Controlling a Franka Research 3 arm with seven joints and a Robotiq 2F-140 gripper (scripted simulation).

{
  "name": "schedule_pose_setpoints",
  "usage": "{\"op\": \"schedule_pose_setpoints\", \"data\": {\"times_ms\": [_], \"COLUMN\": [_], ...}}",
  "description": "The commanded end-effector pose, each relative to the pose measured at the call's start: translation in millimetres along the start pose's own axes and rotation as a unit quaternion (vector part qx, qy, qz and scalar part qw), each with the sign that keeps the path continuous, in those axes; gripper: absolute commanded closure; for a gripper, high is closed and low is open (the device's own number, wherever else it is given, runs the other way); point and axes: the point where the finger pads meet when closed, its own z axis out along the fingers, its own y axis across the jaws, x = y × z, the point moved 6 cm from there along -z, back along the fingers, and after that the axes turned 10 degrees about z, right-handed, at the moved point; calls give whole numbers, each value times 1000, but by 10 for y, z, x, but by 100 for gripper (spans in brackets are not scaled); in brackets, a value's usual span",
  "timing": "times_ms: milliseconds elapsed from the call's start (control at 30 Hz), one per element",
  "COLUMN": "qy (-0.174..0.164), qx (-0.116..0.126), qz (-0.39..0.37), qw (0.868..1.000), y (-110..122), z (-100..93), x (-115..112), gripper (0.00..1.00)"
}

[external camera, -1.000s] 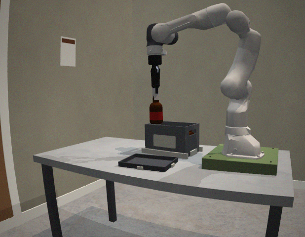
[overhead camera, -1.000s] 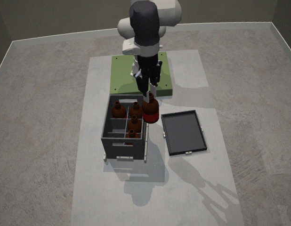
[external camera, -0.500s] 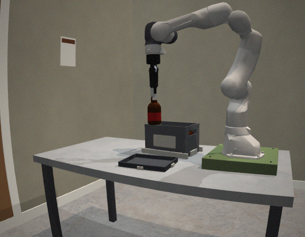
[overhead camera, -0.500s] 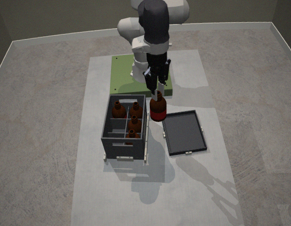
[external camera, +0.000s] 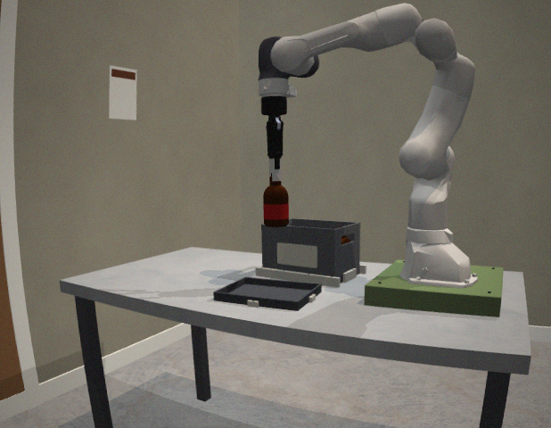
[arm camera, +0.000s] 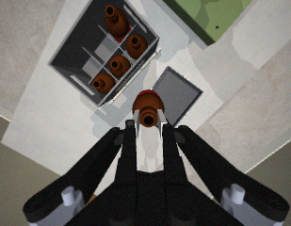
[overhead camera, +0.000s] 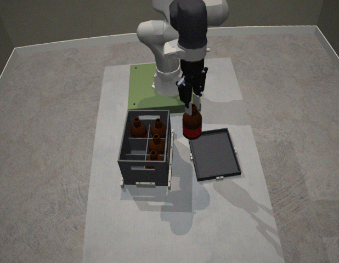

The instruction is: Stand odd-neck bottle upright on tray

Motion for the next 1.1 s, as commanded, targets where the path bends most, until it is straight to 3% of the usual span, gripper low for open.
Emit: {"op": "schedule_pose_setpoints", "data": {"times_ms": [0,1067], "qy": [-1,-1], "qx": [-1,-1], "qz": [14,14], "qw": [1000,1000], "y": [97,592], "z": [-11,-12], "x": [-27,-180], "gripper": [90,90]}}
